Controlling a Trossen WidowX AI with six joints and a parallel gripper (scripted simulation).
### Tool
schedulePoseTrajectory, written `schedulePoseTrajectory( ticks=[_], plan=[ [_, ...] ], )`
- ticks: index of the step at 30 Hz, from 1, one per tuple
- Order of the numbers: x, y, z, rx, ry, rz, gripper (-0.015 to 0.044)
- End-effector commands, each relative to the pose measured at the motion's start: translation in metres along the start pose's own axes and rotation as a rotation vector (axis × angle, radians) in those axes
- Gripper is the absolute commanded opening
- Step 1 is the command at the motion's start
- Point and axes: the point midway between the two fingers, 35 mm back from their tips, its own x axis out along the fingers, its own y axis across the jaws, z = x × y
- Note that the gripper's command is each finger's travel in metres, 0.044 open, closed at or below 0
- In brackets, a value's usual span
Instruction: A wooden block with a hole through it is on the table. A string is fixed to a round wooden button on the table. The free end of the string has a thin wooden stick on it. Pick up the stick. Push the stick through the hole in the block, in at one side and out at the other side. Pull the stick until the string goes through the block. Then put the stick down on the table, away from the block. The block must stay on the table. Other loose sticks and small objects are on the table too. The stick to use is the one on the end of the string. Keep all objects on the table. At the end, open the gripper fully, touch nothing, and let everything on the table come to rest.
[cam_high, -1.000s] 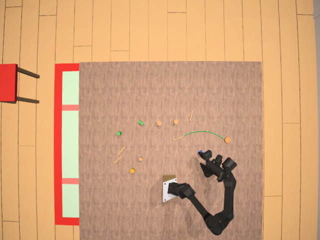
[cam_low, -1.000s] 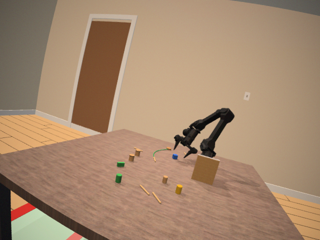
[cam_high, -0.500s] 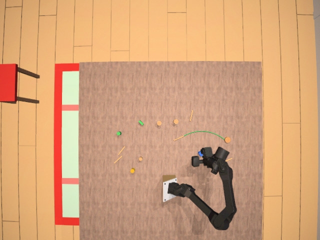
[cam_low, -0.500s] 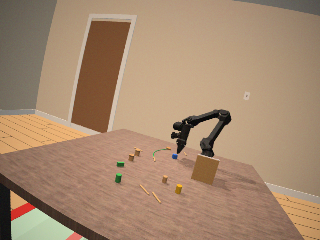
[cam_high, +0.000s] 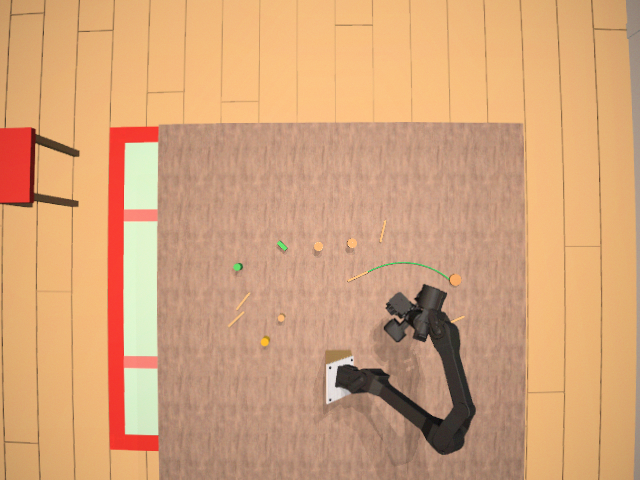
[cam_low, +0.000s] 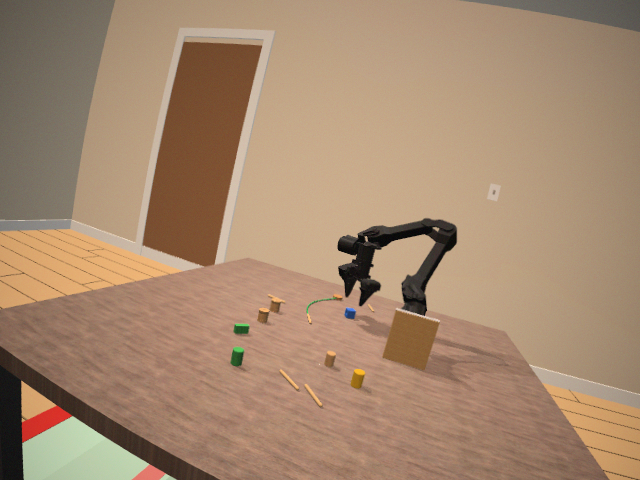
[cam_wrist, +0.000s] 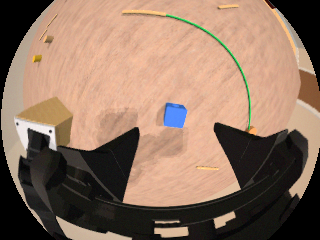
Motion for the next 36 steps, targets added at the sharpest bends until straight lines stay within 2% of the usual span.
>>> schedulePoseTrajectory(
  ticks=[1, 6, 14, 23, 32, 36],
  plan=[
    [-0.0002, -0.0004, 0.0001, -0.018, 0.007, -0.003, 0.0440],
    [-0.0001, -0.0001, 0.0006, -0.011, 0.002, -0.001, 0.0440],
    [-0.0001, -0.0001, 0.0006, -0.011, 0.002, -0.001, 0.0236],
    [-0.0001, -0.0001, 0.0006, -0.011, 0.002, -0.001, 0.0236],
    [-0.0001, -0.0001, 0.0006, -0.011, 0.002, -0.002, 0.0000],
    [-0.0001, -0.0001, 0.0006, -0.011, 0.002, -0.002, 0.0000]
  ],
)
